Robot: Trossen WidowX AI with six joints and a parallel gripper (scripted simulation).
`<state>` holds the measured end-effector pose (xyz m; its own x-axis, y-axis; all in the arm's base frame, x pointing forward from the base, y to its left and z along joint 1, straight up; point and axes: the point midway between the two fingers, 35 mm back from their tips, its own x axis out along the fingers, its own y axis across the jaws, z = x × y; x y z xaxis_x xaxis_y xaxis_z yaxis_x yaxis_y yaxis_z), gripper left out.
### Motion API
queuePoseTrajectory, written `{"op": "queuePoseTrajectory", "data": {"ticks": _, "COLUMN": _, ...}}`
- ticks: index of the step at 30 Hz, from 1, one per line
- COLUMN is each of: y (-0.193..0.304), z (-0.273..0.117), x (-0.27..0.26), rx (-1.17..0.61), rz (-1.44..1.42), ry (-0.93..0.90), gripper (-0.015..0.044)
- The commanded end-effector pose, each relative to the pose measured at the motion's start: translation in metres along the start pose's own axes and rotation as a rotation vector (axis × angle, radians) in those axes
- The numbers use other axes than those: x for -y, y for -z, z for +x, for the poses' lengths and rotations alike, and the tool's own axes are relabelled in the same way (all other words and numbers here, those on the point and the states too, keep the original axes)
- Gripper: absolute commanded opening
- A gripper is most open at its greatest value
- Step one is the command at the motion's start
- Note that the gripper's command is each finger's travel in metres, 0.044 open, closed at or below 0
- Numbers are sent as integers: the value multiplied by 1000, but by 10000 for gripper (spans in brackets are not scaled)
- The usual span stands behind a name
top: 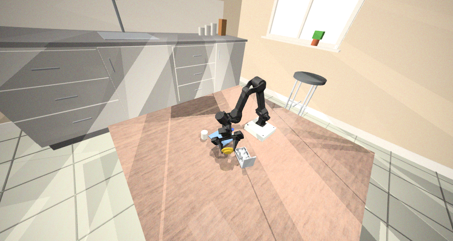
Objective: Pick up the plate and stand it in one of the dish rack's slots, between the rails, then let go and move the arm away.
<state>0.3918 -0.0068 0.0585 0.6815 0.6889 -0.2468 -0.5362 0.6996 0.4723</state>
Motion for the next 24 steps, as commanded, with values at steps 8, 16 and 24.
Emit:
{"op": "queuePoseTrajectory", "data": {"ticks": 8, "y": 20, "z": -20, "x": -22, "rx": 81, "rz": -200, "ry": -124, "gripper": 0}}
{"op": "queuePoseTrajectory", "data": {"ticks": 16, "y": 33, "z": -36, "x": -43, "rx": 130, "rz": -354, "ry": -204, "gripper": 0}}
{"op": "queuePoseTrajectory", "data": {"ticks": 24, "y": 49, "z": -53, "x": -67, "rx": 169, "rz": -513, "ry": -280, "gripper": 0}}
